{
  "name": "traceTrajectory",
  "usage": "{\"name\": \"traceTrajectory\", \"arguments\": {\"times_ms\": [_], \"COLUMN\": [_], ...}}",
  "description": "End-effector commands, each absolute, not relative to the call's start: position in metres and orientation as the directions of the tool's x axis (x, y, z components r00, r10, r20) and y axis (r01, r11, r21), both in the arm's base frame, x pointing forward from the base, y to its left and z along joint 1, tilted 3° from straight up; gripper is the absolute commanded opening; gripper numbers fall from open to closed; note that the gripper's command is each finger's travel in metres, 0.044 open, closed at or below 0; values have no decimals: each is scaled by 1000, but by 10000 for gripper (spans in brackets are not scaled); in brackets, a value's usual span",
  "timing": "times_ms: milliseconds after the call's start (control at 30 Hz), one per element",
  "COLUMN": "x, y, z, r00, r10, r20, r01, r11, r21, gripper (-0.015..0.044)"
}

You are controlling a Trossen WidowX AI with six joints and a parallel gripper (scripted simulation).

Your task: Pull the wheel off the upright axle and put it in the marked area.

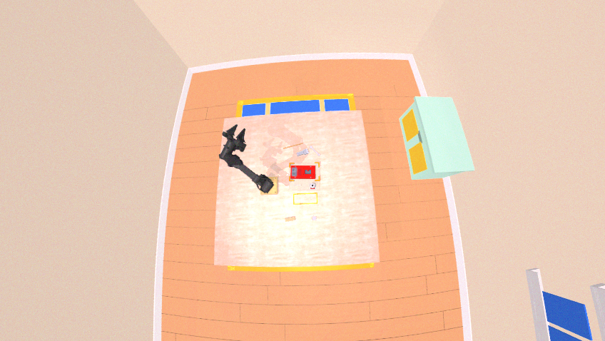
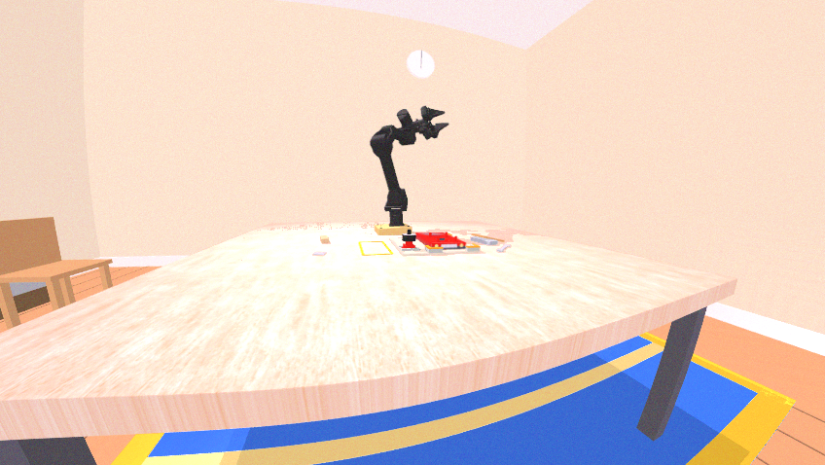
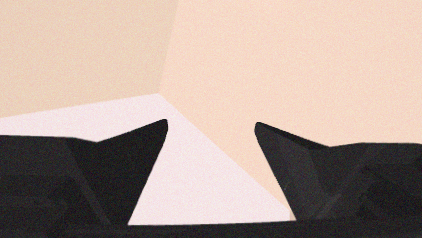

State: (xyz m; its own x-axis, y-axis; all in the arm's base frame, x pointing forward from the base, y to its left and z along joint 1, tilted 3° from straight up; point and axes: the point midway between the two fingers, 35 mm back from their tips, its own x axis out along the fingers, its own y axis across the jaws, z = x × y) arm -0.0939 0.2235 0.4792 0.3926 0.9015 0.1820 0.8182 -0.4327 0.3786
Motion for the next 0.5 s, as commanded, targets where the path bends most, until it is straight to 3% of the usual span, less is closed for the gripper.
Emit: {"name": "traceTrajectory", "arguments": {"times_ms": [0, 100, 300, 467], "x": [-93, -85, -69, -44], "y": [224, 236, 278, 316], "z": [480, 487, 484, 473], "r00": [395, 424, 488, 528], "r10": [900, 873, 829, 807], "r20": [187, 241, 272, 266], "r01": [814, 737, 438, 160], "r11": [-437, -487, -502, -403], "r21": [383, 469, 745, 901], "gripper": [374, 300, 300, 300]}}
